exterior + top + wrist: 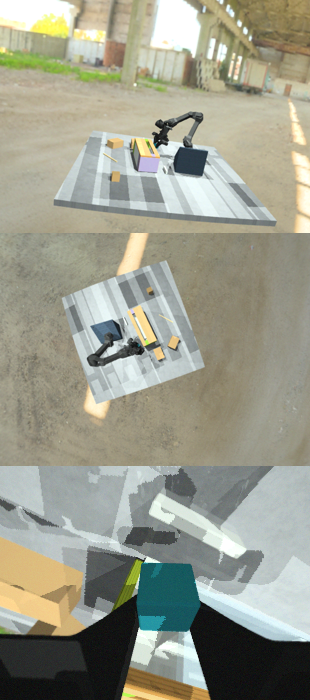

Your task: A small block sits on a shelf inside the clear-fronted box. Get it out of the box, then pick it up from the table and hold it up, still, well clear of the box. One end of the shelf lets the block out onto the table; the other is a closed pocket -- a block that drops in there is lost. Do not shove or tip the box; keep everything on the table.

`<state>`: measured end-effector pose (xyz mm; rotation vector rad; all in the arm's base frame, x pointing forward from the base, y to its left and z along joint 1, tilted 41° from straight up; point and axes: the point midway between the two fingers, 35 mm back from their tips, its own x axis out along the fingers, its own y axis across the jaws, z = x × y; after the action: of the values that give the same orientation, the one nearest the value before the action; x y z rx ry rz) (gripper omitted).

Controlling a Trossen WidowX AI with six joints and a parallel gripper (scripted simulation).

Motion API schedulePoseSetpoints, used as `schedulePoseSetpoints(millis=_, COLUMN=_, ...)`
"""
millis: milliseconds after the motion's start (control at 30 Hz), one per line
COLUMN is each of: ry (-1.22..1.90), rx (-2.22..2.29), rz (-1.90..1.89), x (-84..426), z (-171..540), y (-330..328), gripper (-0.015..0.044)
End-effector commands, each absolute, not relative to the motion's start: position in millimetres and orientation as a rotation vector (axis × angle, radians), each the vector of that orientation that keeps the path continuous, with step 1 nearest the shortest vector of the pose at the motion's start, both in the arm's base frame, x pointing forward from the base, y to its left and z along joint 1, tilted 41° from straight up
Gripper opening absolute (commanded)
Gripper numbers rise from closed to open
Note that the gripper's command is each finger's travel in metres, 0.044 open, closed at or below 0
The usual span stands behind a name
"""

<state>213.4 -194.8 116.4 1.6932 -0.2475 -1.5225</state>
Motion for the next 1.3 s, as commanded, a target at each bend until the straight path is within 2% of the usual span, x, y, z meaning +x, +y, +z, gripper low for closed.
schedulePoseSetpoints(millis=0, ry=-0.114, rx=1.553, rz=-1.508, x=214, z=116, y=-190, gripper=0.0000)
schedulePoseSetpoints(millis=1267, ry=0.880, rx=0.233, rz=-1.077, x=217, z=116, y=-153, gripper=0.0000)
